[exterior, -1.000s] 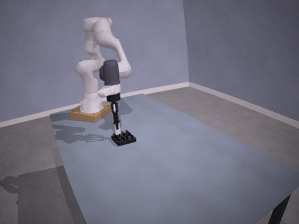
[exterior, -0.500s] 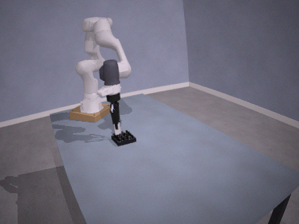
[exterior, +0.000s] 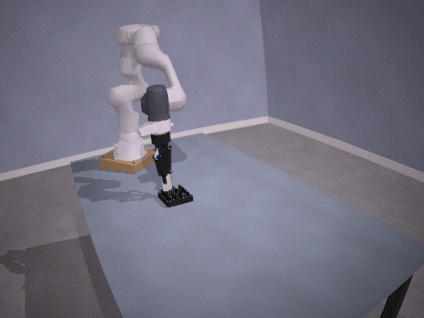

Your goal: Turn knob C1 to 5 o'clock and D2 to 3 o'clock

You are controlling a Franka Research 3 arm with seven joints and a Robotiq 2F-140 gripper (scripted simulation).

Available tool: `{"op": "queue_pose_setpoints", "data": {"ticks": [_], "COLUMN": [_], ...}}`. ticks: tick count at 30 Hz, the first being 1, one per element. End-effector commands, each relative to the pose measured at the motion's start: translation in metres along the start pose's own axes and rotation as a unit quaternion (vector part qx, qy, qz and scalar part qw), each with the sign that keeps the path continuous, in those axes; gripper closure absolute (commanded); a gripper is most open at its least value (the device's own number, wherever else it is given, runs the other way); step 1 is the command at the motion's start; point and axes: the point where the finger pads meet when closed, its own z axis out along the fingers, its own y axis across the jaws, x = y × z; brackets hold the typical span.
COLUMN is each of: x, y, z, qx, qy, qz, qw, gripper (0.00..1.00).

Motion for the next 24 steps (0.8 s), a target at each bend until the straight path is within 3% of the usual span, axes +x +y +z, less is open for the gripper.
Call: {"op": "queue_pose_setpoints", "data": {"ticks": [1, 20, 24], "x": [-0.0014, -0.0014, -0.0014], "y": [0.0013, 0.0013, 0.0013], "z": [0.0007, 0.0007, 0.0007], "qx": [0.007, 0.008, 0.008], "qy": [0.007, 0.006, 0.006], "qz": [0.077, 0.2, 0.24], "qw": [0.997, 0.98, 0.971], "gripper": [0.95, 0.95, 0.95]}}
